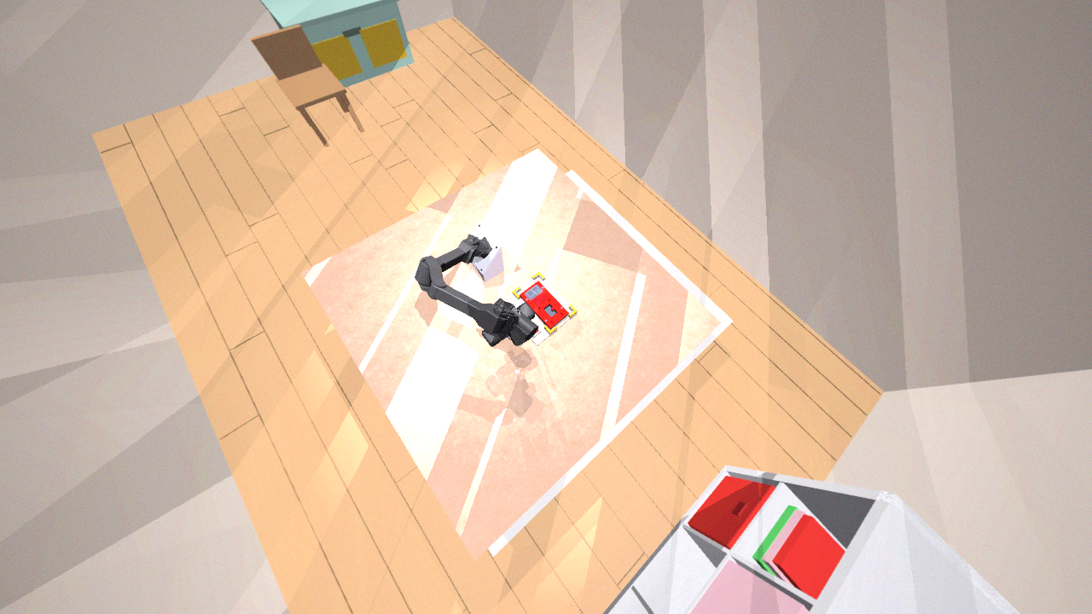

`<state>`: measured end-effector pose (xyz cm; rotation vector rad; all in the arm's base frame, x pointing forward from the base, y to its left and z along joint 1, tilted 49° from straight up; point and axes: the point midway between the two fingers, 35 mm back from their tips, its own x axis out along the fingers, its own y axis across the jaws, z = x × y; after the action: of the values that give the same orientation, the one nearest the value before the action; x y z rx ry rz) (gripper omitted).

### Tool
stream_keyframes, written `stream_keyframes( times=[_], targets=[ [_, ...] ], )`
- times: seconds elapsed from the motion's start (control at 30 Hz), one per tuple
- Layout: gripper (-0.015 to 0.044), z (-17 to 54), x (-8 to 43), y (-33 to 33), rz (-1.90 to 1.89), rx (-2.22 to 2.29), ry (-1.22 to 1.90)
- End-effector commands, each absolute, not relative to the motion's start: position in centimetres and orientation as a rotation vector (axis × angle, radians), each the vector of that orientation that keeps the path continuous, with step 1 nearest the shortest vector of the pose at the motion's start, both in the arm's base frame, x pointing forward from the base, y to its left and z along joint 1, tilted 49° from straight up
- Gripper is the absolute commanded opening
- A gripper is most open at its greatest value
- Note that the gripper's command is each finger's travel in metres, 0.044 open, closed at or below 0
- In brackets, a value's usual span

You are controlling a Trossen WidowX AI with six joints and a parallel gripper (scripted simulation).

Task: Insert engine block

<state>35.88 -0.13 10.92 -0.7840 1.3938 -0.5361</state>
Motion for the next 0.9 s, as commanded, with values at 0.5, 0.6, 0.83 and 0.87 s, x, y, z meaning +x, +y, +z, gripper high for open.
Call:
stream_keyframes(
  times=[0.5, 0.6, 0.83, 0.87],
  targets=[
    [0.0000, 5.2, 36.4, 2.8, -0.514, -0.792, 1.399],
    [0.0000, 4.3, 36.4, 3.2, -0.512, -0.793, 1.400],
    [0.0000, 2.2, 36.3, 4.1, -0.508, -0.796, 1.401],
    [0.0000, 1.9, 36.3, 4.2, -0.507, -0.797, 1.402]
  ],
)
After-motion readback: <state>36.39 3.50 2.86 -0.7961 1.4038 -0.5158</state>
